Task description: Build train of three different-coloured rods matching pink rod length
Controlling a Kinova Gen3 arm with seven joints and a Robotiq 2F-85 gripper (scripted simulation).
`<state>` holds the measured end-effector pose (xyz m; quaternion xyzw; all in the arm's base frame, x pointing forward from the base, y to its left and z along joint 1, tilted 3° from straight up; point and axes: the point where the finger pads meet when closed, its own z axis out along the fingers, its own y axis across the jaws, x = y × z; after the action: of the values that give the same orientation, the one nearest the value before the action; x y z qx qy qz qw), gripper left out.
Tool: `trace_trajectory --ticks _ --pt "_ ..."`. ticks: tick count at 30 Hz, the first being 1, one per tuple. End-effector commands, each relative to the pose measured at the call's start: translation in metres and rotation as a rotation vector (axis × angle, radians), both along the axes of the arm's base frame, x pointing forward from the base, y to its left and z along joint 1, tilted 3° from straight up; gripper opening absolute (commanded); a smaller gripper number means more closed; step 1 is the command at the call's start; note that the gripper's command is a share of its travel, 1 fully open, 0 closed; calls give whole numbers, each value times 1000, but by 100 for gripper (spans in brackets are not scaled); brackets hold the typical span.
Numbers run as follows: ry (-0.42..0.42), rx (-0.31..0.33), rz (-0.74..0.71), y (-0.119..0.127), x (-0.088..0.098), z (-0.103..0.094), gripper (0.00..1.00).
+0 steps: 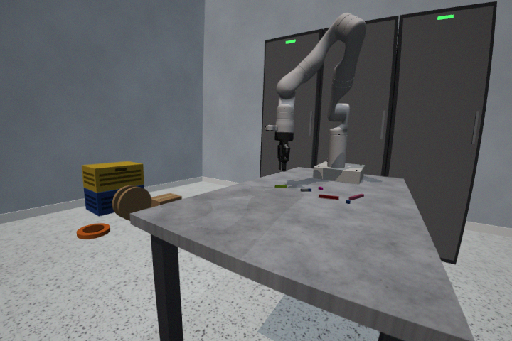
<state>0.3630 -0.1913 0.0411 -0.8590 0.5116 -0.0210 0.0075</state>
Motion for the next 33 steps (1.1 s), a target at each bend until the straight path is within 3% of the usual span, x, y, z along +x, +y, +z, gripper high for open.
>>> trace_trajectory --ticks 1,20,33 --pt "-1 0 0 0 0 1 24" --pt "-1 -1 0 0 0 -1 24" --pt "-1 -1 0 -1 2 -13 24"
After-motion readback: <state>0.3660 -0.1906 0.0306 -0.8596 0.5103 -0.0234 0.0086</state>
